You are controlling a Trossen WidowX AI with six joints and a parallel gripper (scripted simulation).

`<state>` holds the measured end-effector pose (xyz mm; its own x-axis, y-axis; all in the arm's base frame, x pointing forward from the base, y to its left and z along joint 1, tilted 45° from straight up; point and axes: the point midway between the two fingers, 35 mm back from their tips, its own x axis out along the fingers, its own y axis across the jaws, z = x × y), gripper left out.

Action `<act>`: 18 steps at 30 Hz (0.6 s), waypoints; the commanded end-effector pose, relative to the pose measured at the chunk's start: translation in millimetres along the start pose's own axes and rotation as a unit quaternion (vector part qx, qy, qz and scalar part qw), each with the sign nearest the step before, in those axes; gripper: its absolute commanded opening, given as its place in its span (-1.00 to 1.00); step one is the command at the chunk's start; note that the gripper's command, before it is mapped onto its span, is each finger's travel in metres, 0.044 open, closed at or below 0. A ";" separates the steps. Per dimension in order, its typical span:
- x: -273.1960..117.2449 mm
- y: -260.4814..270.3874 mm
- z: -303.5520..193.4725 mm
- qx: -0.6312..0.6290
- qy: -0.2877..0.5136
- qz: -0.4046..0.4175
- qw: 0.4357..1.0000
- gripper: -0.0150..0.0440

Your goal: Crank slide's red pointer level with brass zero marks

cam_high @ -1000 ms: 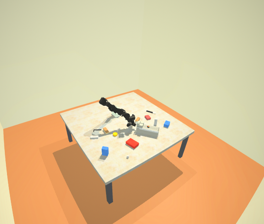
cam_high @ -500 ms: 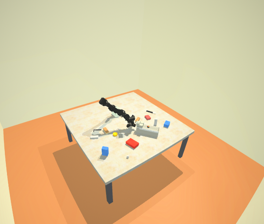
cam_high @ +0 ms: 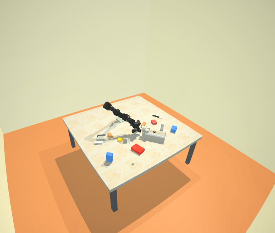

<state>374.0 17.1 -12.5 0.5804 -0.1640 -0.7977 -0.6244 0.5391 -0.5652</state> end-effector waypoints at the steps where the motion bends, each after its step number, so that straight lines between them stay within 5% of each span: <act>1: 1.2 -9.3 -1.4 0.006 0.002 -0.009 1.000 -0.49; 18: 0.9 -11.8 -1.1 0.006 0.002 -0.009 1.000 -0.49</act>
<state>375.7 15.5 -11.2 0.5781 -0.1643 -0.7992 -0.6258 0.5392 -0.5636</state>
